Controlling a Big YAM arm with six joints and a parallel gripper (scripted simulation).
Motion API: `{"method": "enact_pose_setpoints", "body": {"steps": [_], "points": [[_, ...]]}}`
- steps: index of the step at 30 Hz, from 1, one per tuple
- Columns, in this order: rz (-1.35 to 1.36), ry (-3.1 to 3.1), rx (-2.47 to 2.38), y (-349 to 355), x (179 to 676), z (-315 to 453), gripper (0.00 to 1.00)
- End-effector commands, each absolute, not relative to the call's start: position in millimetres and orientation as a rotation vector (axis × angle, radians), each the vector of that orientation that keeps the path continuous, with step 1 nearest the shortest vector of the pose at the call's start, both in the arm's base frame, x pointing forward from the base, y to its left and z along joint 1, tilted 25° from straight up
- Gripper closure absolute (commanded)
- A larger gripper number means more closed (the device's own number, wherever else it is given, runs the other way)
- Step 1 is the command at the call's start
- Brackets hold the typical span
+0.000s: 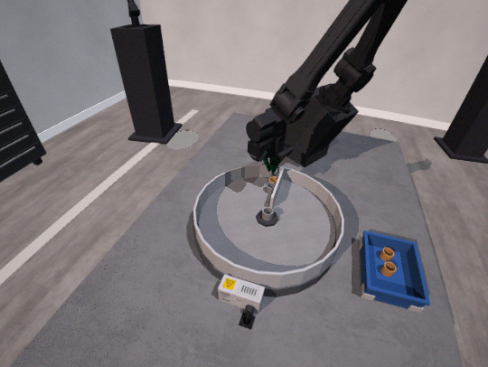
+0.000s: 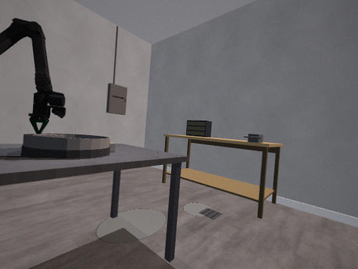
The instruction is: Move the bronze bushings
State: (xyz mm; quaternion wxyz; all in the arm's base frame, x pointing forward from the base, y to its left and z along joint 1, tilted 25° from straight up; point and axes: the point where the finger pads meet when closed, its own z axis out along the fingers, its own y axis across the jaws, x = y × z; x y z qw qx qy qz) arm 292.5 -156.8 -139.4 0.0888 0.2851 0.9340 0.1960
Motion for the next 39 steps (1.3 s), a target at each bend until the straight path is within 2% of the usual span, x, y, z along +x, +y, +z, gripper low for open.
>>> {"method": "enact_pose_setpoints", "body": {"steps": [1, 39], "points": [[0.562, 2.752, 0.839, -166.1, 305.1, -129.1, 0.87], [0.563, 2.757, 0.826, -163.7, 307.6, -128.1, 0.87]]}}
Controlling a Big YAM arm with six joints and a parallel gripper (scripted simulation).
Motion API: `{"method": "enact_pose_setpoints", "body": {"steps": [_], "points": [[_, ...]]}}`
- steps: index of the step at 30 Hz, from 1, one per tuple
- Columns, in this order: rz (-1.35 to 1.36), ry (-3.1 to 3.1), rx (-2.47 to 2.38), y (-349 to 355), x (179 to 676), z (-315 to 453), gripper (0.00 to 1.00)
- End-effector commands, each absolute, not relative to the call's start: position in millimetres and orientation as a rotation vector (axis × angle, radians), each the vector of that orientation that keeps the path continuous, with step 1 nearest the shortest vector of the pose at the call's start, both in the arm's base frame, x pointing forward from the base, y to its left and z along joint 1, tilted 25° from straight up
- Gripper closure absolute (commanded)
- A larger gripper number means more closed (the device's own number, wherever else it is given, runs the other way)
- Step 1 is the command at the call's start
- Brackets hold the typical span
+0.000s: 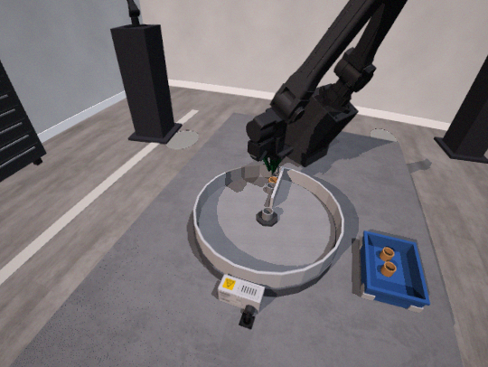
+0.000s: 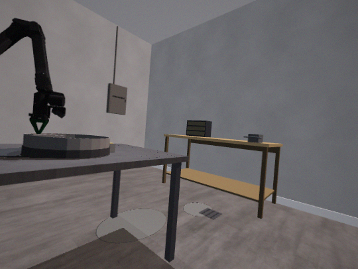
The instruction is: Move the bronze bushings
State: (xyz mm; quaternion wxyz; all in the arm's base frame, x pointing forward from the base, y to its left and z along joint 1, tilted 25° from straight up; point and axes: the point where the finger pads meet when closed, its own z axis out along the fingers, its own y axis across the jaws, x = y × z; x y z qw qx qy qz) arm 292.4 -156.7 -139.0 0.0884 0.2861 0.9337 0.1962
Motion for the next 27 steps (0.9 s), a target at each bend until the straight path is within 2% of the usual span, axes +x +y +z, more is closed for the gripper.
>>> {"method": "enact_pose_setpoints", "body": {"steps": [1, 27], "points": [[0.563, 2.757, 0.826, -163.7, 307.6, -128.1, 0.87], [0.561, 2.754, 0.828, -165.0, 309.2, -127.4, 0.87]]}}
